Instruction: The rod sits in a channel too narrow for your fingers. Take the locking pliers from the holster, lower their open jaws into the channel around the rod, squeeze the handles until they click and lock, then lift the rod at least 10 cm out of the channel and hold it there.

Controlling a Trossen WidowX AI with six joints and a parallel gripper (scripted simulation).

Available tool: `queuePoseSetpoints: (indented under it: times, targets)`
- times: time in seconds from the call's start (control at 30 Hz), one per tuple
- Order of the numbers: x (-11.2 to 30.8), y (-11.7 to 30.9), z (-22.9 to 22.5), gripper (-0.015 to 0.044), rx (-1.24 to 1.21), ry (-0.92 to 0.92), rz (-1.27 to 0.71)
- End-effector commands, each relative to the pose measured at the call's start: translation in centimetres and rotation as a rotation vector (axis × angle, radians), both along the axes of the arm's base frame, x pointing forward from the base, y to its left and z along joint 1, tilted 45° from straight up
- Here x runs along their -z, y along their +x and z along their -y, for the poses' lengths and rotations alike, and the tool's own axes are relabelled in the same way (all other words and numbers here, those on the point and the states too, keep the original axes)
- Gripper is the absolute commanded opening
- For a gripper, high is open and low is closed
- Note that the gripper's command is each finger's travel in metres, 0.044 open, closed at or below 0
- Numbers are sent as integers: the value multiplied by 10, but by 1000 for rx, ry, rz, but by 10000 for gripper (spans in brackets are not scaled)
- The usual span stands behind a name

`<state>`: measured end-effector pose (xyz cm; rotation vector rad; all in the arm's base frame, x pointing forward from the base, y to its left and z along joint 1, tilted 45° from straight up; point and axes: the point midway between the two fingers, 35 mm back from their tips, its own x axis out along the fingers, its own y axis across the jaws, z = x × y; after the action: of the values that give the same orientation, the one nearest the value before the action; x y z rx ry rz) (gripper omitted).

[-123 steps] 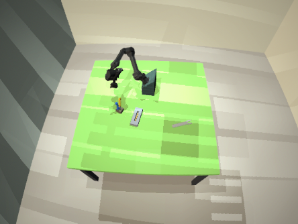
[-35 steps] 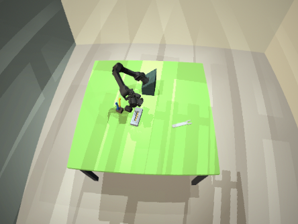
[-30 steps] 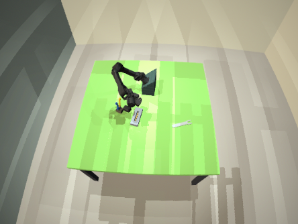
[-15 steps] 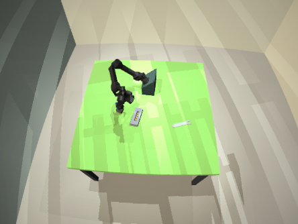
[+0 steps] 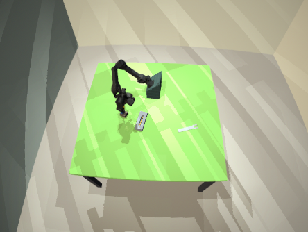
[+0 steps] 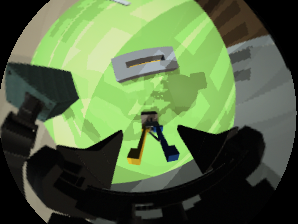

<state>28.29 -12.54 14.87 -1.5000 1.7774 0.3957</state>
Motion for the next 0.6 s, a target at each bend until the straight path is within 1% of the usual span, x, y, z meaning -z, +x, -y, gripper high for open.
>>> queuePoseSetpoints:
  times: [0.0, 0.17, 0.57]
  targets:
    - [-11, -6, 10, 440, 2, -3, 7]
    - [-23, -12, 22, 440, 2, -4, 7]
    - [-17, -12, 28, 440, 2, -4, 7]
